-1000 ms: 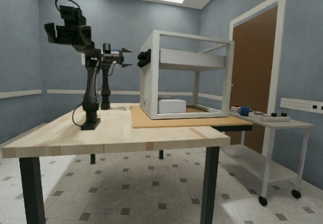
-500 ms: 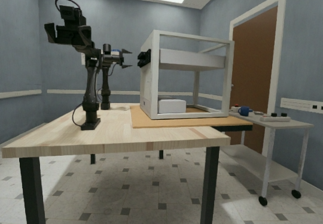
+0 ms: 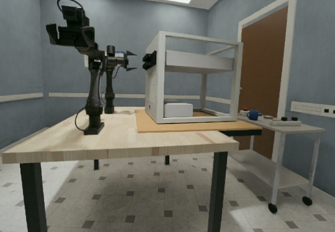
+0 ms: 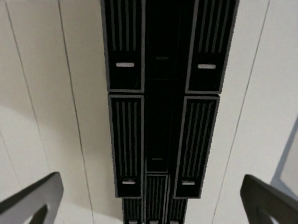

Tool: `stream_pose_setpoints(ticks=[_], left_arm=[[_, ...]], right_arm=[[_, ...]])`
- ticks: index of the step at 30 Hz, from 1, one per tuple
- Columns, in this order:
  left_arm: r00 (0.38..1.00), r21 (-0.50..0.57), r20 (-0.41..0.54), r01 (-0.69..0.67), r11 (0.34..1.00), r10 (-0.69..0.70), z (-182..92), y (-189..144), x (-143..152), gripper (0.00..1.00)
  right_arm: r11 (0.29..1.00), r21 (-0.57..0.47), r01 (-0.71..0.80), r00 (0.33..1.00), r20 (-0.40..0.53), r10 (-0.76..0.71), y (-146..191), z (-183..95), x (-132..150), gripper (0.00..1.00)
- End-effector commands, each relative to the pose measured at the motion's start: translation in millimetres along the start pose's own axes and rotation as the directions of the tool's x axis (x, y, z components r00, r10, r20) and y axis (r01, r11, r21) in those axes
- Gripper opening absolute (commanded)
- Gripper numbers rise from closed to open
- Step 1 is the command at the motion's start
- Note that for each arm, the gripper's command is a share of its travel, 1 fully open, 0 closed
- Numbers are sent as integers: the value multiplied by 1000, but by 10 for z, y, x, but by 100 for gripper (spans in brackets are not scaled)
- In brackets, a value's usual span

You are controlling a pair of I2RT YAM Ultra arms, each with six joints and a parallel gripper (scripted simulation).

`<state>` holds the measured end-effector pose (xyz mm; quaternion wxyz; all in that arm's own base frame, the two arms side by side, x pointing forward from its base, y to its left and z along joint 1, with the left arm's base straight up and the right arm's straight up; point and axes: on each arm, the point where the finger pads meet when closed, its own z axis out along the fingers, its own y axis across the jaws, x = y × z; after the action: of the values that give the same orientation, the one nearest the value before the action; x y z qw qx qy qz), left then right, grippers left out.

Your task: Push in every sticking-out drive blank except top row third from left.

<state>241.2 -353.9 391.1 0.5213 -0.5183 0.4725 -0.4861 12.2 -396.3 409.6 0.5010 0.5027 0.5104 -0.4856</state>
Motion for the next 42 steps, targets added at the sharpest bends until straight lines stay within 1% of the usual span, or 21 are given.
stream_pose_setpoints(ticks=[1,10,11,42], left_arm=[[999,-13,-27,38,999,-39,-52,-228,-43,100],[999,-13,-25,38,999,-39,-51,-228,-46,100],[999,-13,-24,38,999,-39,-51,-228,-48,0],[999,-13,-24,38,999,-39,-51,-228,-48,0]], right_arm=[[1000,3,8,1000,26,-8,-32,13,-63,100],[1000,3,8,1000,26,-8,-32,13,-63,100],[1000,3,8,1000,26,-8,-32,13,-63,100],[1000,3,8,1000,26,-8,-32,13,-63,100]])
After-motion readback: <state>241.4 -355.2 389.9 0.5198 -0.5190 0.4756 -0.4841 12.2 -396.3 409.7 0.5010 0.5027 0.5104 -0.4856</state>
